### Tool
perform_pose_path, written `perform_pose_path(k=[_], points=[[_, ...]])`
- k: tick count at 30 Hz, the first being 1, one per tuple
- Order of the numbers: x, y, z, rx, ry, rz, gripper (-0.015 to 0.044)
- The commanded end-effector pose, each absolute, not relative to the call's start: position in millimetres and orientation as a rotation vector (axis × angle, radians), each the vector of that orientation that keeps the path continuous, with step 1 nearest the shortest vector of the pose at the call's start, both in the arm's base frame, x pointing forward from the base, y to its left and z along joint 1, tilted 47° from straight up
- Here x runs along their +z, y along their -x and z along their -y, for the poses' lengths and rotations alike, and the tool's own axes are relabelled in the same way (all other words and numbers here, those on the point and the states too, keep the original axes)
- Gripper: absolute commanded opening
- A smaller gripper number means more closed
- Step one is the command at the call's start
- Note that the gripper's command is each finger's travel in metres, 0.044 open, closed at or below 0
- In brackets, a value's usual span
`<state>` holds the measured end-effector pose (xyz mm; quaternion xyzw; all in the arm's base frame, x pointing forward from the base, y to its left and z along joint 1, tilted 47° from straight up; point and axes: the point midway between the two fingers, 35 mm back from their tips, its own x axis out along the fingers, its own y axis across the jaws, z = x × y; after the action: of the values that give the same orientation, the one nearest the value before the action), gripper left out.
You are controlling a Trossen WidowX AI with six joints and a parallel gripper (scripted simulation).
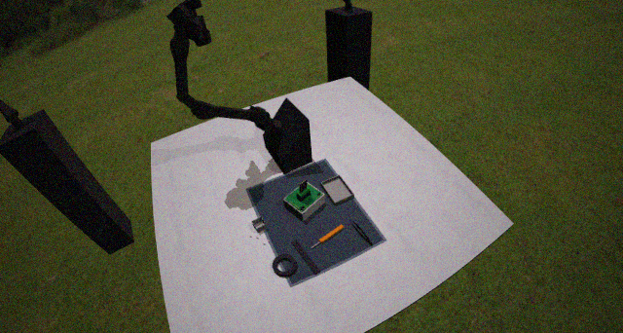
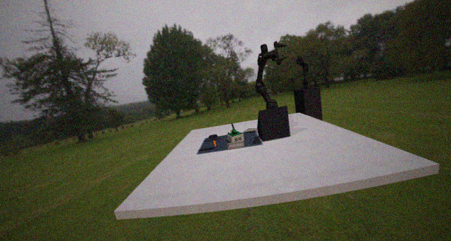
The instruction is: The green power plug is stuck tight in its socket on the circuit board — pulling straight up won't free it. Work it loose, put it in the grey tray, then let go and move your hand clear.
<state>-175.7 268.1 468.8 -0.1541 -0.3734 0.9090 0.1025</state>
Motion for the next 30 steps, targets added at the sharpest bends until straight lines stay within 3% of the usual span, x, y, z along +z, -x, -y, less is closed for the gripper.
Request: perform_pose_path(k=[1, 7, 18, 30], points=[[435, 140, -309, 2.544, 0.654, 1.002, 0.043], [411, 110, -334, 2.437, 0.803, 0.95, 0.043], [319, -26, -374, 2.096, 1.335, 0.713, 0.043], [215, -180, -322, 1.876, 1.935, 0.317, 0.043]])
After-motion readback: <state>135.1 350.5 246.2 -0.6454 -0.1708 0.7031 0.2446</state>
